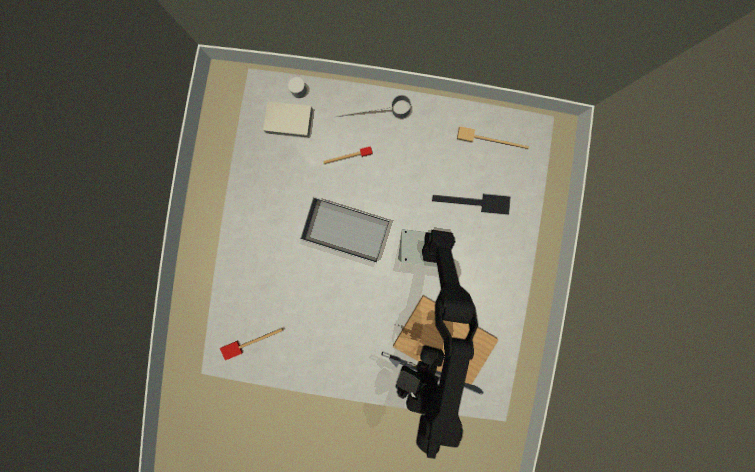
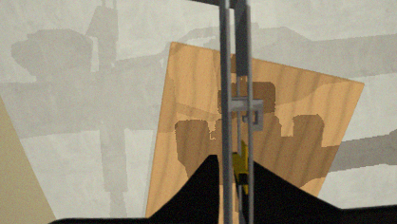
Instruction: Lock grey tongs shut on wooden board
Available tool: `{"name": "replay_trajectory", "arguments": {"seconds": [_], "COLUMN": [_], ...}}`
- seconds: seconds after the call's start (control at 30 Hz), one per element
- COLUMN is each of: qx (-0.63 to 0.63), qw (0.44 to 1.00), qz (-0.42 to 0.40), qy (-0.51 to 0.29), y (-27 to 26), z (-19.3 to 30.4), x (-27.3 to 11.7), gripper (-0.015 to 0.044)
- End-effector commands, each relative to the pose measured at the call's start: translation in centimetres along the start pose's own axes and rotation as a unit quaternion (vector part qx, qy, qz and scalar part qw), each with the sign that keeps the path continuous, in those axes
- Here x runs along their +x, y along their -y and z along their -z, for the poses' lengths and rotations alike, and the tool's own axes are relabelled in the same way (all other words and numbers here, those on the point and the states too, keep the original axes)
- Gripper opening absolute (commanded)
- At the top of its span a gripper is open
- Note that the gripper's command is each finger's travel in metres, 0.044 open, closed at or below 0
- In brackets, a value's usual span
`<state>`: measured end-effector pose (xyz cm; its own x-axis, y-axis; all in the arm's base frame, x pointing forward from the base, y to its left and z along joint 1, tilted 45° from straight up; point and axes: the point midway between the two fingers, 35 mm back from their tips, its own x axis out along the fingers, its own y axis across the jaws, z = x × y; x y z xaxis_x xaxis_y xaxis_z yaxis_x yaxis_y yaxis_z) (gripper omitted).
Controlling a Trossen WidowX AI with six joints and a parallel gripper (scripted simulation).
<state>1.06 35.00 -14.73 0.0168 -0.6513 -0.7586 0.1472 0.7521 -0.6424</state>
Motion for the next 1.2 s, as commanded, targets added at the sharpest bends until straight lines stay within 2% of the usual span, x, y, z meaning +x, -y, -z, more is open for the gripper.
{"name": "replay_trajectory", "arguments": {"seconds": [0.0, 0.57, 0.97, 1.17], "qx": [0.045, 0.231, 0.238, 0.245], "qw": [0.999, 0.973, 0.971, 0.969], "qz": [-0.005, 0.014, 0.015, 0.007], "qy": [-0.004, -0.001, -0.002, -0.036], "y": [0.1, 2.6, 2.7, 1.9], "z": [2.8, 13.8, 14.2, 14.3], "x": [-0.4, 1.6, 1.7, 2.2], "gripper": [-0.0150, -0.0150, -0.0150, -0.0150]}}
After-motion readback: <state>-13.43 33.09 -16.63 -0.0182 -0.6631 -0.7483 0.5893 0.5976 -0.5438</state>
